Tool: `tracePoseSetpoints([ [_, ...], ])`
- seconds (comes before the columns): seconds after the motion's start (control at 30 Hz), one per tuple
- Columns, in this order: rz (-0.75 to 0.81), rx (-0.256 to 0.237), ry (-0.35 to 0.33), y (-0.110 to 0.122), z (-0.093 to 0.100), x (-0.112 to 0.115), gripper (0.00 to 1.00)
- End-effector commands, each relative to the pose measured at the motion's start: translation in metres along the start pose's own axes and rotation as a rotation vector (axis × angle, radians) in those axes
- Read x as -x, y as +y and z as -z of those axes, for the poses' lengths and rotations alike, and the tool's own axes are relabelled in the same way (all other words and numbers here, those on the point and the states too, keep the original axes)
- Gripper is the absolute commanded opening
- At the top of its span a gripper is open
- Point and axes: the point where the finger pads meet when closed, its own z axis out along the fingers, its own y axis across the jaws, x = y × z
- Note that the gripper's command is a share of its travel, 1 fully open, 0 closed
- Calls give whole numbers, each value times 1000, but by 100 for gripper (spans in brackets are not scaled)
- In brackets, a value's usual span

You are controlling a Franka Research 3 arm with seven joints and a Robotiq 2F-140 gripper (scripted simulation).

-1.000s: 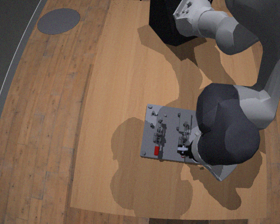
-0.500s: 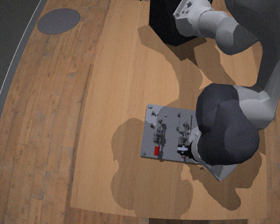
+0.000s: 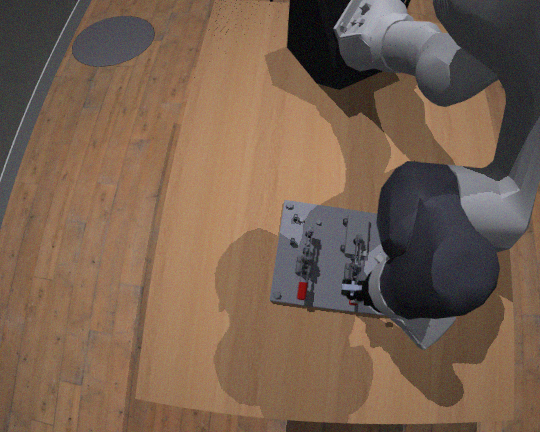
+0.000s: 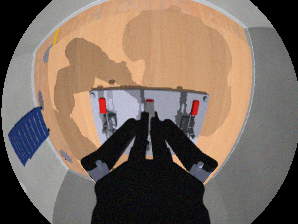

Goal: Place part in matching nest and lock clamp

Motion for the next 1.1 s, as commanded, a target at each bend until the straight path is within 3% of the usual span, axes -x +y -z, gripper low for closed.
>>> tracePoseSetpoints([
  [0.0, 3, -1, -2, -1, -2, 1, 0],
  [1.07, 3, -1, -2, -1, -6, 1, 0],
])
